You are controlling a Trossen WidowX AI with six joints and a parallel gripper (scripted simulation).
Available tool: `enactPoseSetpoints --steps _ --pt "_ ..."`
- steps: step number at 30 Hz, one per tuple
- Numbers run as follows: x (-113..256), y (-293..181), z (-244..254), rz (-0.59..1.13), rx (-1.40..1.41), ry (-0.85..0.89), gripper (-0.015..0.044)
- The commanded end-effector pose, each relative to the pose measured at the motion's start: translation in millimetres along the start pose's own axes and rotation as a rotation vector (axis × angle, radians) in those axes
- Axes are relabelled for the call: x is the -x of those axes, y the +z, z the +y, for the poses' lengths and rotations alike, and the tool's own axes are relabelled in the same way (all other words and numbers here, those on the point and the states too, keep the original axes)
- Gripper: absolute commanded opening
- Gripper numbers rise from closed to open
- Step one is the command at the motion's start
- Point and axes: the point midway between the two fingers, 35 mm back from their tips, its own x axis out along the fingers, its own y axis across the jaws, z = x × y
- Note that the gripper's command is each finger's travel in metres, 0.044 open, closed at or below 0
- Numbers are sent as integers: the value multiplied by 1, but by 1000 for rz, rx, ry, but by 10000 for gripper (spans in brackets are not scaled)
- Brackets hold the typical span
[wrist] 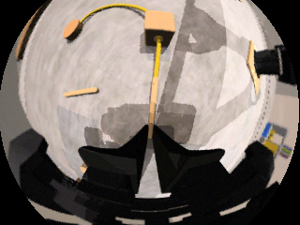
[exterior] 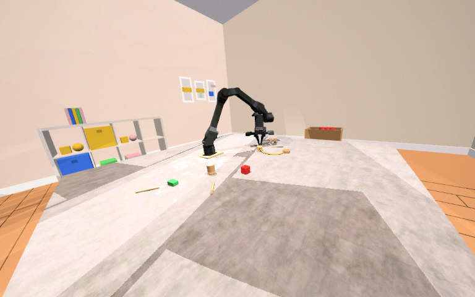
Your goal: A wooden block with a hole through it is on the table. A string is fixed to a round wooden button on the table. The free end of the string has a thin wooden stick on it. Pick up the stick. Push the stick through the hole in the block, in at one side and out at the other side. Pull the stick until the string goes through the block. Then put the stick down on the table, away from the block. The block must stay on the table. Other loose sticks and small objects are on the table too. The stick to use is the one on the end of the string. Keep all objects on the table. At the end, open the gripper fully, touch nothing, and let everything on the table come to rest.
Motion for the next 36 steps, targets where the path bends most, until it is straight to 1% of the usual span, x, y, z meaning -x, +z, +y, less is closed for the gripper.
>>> enactPoseSetpoints --steps 1,16,22,24,27,29,33,36 --pt "-2 -2 0 5 -2 -5 0" --pt "-2 -2 0 5 -2 -5 0" --pt "0 0 0 0 0 0 157" --pt "10 0 1 0 0 1 210" --pt "56 5 4 -1 0 7 210" --pt "77 8 3 -2 0 9 210" --pt "80 8 2 -2 0 10 210" --pt "75 6 4 6 -4 17 289"
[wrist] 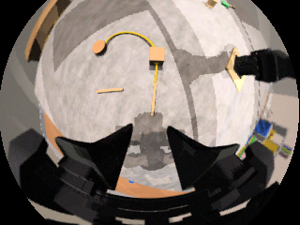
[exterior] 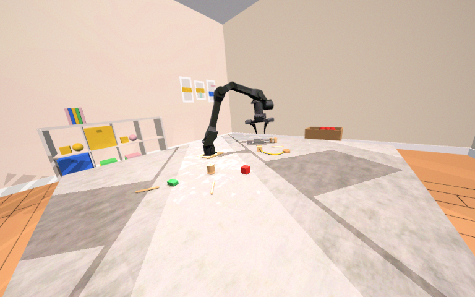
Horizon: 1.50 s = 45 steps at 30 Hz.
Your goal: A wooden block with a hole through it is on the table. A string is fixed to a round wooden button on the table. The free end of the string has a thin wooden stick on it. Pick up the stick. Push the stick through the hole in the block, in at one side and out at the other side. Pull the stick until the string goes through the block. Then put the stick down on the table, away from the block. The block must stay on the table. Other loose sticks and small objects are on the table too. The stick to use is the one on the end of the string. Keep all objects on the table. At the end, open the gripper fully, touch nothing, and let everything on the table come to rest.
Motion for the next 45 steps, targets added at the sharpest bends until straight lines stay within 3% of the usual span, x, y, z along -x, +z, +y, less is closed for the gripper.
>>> enactPoseSetpoints --steps 1,6,45 --pt "-6 0 0 -7 1 -11 315" --pt "15 1 1 -4 0 -6 440" --pt "22 2 1 -2 -3 -3 440"
